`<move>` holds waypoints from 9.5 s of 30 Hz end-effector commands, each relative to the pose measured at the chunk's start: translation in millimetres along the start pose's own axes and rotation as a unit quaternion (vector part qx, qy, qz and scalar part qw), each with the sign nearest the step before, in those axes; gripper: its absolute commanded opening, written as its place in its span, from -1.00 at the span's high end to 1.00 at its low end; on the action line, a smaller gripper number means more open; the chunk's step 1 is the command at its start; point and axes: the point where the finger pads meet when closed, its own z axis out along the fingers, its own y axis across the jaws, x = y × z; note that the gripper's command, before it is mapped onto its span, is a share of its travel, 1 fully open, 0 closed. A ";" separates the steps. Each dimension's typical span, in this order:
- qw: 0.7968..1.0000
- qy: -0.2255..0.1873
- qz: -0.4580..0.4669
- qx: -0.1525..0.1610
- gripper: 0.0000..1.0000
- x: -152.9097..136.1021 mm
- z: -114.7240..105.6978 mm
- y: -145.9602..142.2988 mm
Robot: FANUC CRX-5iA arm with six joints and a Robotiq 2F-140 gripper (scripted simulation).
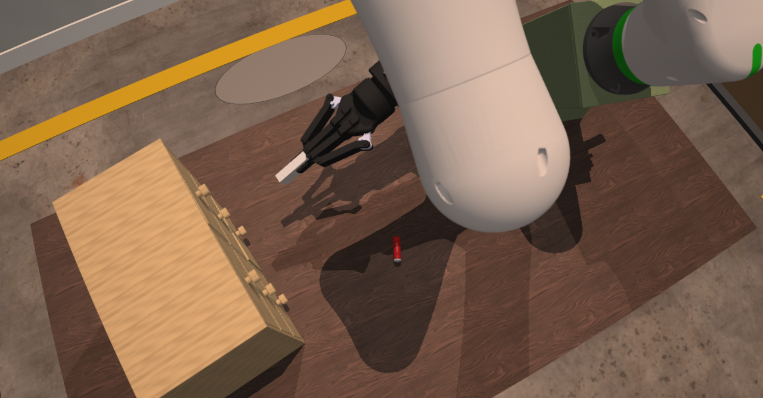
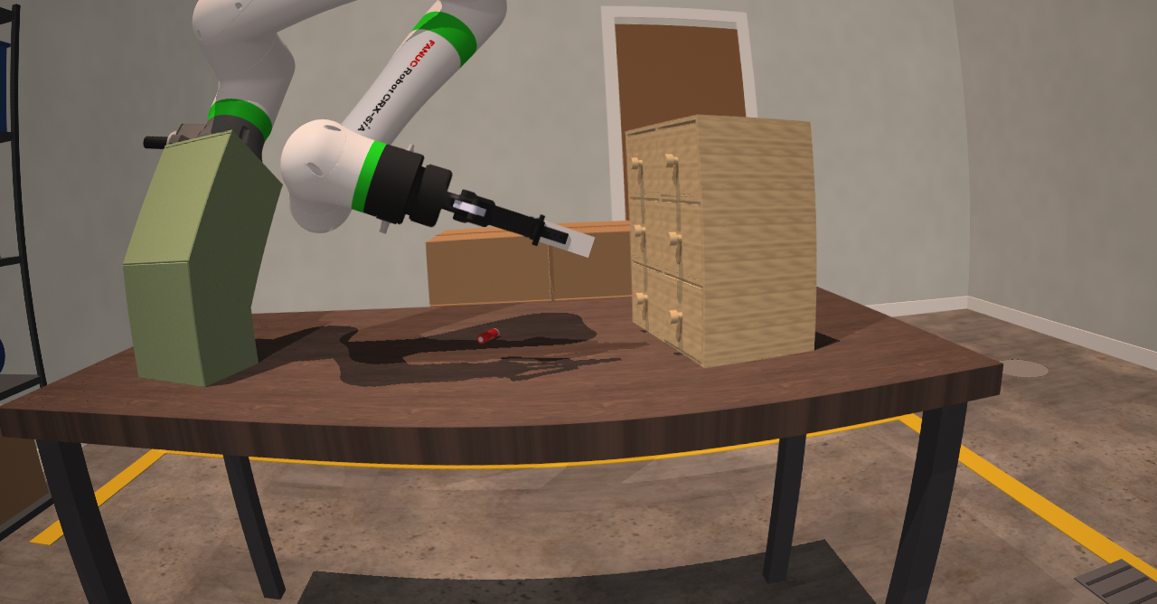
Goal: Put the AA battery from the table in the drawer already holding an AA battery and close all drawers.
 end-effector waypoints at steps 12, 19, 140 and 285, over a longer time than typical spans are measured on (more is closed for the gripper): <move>0.996 -0.093 0.000 0.000 1.00 7.3 -20.0 -0.4; 0.981 -0.194 0.000 0.001 1.00 16.6 -42.0 -0.6; 0.917 -0.399 0.000 0.001 1.00 35.9 -55.7 -157.1; 0.987 -0.162 0.000 0.000 0.60 -45.4 138.7 -156.7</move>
